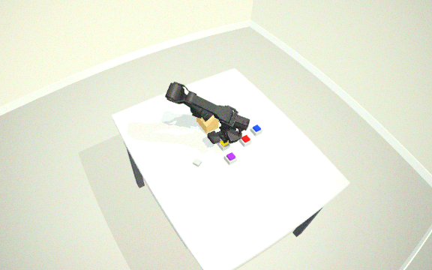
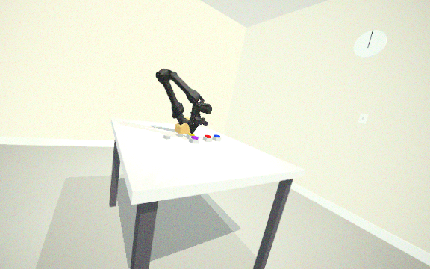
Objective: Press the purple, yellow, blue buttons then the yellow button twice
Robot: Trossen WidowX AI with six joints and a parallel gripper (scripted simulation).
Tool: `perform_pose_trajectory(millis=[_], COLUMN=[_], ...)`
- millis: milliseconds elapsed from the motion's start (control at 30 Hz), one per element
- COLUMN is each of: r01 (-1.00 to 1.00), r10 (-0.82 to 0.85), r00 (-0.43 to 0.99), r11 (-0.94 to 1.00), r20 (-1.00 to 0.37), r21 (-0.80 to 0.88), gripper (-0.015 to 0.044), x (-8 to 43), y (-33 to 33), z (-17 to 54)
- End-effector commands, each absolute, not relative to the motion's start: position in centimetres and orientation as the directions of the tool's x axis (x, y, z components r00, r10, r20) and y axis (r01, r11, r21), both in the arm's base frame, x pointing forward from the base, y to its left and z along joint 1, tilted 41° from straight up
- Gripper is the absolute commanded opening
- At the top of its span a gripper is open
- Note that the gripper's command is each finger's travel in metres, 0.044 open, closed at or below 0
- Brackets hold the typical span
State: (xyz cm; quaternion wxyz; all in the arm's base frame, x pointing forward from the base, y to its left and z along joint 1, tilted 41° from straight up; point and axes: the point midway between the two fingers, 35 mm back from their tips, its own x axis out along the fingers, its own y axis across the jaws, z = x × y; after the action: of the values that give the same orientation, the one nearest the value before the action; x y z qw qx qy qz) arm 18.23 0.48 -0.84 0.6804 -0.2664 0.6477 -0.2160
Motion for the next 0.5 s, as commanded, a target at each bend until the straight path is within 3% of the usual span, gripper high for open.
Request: perform_pose_trajectory(millis=[0,467], r01=[-0.058,-0.060], r10=[-0.646,-0.642], r00=[0.062,0.061], r11=[0.759,0.762], r20=[-0.761,-0.764], r21=[-0.648,-0.645], gripper=[0.0020,0.0020], x=[18.0,17.7], y=[0.2,5.4], z=[-0.9,4.9])
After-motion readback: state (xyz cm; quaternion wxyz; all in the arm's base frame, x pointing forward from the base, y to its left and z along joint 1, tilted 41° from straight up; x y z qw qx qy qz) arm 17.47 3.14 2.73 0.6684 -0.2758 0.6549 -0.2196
